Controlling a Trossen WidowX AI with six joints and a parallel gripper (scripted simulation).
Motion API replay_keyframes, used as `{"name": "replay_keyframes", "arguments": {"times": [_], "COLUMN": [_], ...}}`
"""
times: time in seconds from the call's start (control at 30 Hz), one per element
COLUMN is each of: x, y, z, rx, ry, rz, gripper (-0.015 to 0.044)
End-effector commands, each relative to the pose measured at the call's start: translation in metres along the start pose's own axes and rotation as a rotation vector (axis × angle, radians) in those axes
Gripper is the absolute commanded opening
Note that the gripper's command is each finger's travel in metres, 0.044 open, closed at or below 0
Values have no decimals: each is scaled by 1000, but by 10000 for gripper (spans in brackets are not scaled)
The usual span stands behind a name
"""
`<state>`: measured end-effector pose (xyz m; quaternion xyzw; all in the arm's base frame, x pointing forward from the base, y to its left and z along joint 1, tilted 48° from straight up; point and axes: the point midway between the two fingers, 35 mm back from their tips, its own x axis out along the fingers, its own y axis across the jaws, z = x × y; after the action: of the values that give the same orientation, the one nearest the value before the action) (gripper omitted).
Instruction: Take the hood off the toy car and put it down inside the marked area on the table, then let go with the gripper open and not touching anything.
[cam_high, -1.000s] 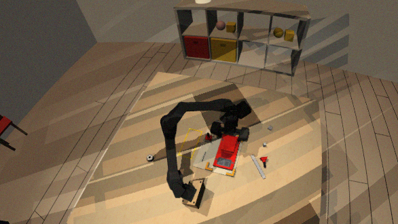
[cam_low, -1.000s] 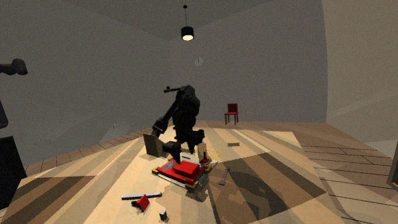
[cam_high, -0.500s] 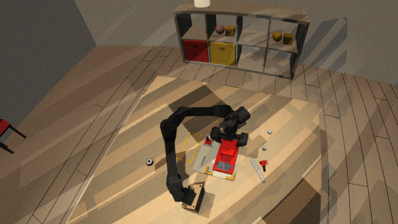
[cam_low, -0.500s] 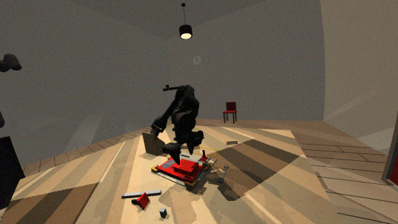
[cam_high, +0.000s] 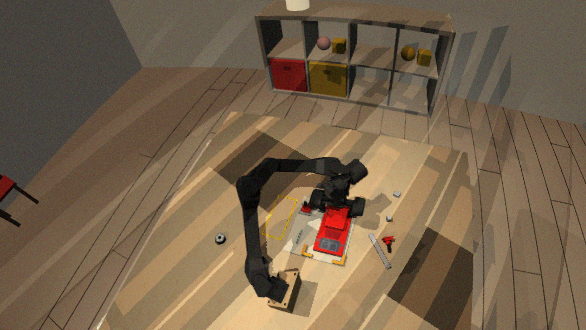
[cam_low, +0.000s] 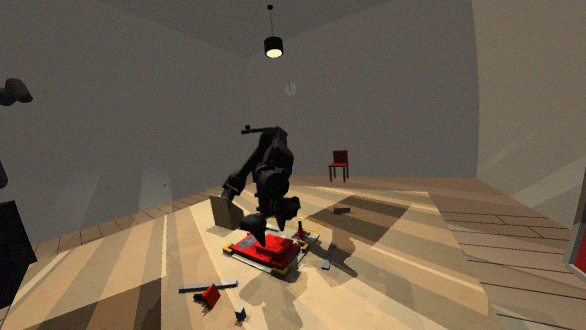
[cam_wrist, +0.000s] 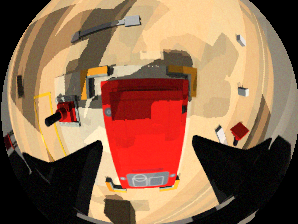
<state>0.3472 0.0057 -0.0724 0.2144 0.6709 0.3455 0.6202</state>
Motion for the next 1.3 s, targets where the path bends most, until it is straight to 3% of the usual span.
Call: {"name": "replay_keyframes", "arguments": {"times": [0.0,1.27], "x": [5,25], "y": [0,-1], "z": [-1,-1], "rx": [6,6], "ry": [-1,-1], "rz": [7,8], "gripper": [440,440]}}
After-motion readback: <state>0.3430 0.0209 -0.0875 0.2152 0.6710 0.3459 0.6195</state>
